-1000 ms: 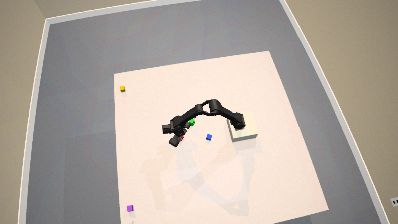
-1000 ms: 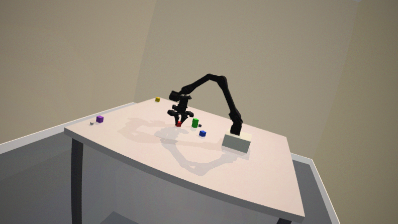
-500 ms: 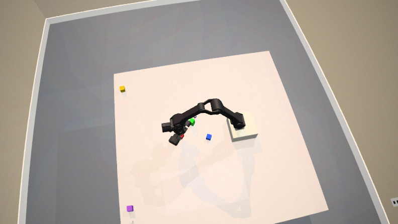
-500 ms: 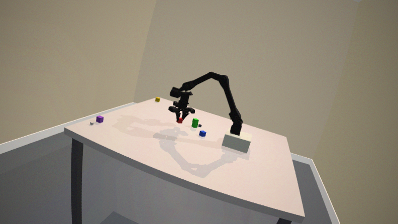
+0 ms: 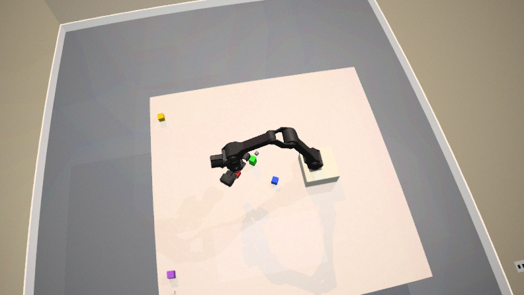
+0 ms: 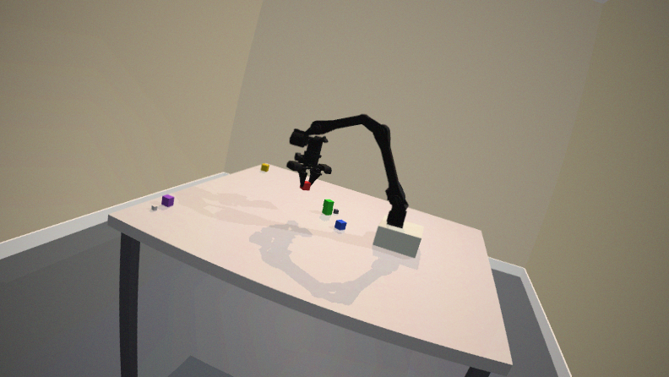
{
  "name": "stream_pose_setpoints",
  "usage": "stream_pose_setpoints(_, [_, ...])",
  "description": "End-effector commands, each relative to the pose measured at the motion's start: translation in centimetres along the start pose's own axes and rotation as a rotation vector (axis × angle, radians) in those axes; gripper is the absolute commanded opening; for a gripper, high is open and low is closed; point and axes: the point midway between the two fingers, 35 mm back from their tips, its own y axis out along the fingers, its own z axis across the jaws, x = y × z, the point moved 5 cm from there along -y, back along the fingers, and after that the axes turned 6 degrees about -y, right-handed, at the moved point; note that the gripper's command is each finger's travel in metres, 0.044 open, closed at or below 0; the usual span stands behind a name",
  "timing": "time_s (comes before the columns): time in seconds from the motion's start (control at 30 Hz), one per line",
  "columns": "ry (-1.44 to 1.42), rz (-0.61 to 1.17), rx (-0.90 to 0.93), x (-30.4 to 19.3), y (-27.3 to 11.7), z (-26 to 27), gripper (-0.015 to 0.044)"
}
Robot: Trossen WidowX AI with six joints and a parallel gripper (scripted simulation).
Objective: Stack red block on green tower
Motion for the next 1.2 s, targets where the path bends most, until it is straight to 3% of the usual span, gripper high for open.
stream_pose_setpoints(0.0, [0.002,-0.008,0.001,0.0,-1.6,0.0,0.0])
stream_pose_setpoints(0.3, [0.002,-0.008,0.001,0.0,-1.6,-0.4,0.0])
stream_pose_setpoints(1.0, [0.001,-0.007,-0.011,-2.0,-1.5,-12.3,0.0])
stream_pose_setpoints(1.17, [0.001,-0.006,-0.012,-2.2,-1.4,-13.0,0.0])
